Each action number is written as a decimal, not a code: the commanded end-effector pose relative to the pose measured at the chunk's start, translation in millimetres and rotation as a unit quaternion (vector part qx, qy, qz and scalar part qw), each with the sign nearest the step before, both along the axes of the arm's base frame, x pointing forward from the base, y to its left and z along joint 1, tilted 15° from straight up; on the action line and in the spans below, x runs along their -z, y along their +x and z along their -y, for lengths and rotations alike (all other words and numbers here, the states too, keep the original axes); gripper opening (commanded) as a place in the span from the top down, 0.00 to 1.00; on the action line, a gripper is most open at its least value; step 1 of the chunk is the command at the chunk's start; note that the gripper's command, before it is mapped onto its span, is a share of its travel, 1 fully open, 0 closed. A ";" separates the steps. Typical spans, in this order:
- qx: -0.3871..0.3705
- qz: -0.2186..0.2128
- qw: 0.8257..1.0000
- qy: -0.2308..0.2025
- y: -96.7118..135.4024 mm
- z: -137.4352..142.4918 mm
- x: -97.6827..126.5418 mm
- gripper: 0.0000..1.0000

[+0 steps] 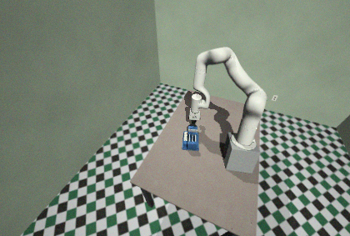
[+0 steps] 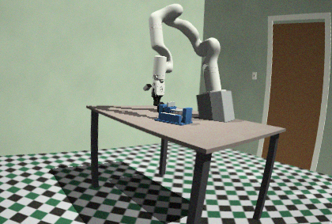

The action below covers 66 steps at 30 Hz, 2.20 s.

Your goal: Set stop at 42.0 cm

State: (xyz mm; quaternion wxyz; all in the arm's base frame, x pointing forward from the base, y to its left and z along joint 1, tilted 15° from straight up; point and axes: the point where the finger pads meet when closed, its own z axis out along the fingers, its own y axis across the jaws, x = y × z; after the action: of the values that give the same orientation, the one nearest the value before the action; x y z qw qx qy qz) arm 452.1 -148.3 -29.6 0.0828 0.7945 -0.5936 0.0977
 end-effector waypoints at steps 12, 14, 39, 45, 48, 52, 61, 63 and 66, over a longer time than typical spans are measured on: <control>0.000 0.000 1.000 0.000 24.7 -5.0 7.5 0.94; 0.000 0.000 1.000 0.000 29.6 -4.7 14.0 0.94; 0.000 0.000 1.000 0.000 23.2 6.4 47.7 0.94; 0.000 0.000 1.000 0.000 16.1 9.5 51.1 0.94; 0.000 0.000 1.000 0.000 12.0 10.9 52.0 0.94; 0.000 0.000 1.000 0.000 8.9 11.9 52.1 0.94; 0.000 0.000 1.000 0.000 -9.0 15.4 45.4 0.94; 0.000 0.000 1.000 0.000 -13.4 15.4 40.8 0.94; 0.000 0.000 1.000 0.000 -17.7 14.6 32.9 0.94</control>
State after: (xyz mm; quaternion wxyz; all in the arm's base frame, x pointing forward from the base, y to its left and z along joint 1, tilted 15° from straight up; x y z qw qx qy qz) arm 439.7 -163.5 -71.8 0.0840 0.7945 -0.5937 0.0963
